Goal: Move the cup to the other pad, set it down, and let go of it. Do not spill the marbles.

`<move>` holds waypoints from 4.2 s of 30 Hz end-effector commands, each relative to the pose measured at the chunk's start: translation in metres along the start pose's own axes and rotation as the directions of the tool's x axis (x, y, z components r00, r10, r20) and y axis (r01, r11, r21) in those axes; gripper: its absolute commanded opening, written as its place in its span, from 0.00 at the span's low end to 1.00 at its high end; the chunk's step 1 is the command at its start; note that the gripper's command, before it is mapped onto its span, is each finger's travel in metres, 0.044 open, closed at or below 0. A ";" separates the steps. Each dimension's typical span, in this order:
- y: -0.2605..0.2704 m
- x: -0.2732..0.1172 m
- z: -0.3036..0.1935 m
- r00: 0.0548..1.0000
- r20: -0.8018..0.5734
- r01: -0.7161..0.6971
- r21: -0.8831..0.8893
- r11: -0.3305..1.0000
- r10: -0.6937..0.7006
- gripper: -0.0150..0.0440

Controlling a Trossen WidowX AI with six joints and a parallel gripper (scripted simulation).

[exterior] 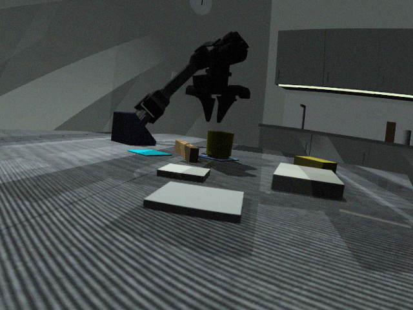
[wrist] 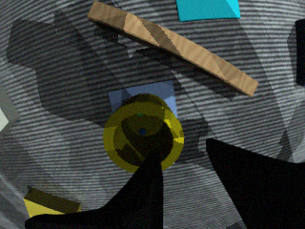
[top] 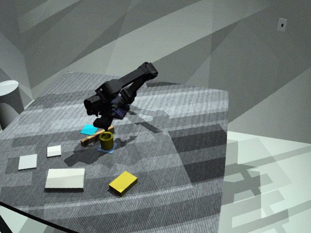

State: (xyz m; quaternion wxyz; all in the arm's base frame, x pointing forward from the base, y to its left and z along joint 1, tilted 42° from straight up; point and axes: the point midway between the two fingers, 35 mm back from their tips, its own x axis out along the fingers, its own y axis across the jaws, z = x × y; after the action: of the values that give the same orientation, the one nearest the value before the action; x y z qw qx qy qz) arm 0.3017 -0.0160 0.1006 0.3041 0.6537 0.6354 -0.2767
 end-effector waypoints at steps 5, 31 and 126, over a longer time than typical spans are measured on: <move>0.001 0.013 0.000 1.000 -0.004 0.001 0.005 1.000 -0.001 0.54; 0.000 0.055 -0.002 1.000 -0.007 0.001 0.004 1.000 -0.001 0.54; -0.031 0.002 0.045 1.000 -0.003 0.003 0.006 1.000 -0.003 0.25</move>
State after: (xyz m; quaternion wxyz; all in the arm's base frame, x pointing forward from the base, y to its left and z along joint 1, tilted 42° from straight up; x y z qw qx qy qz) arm 0.2776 -0.0411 0.0741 0.3017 0.6547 0.6355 -0.2765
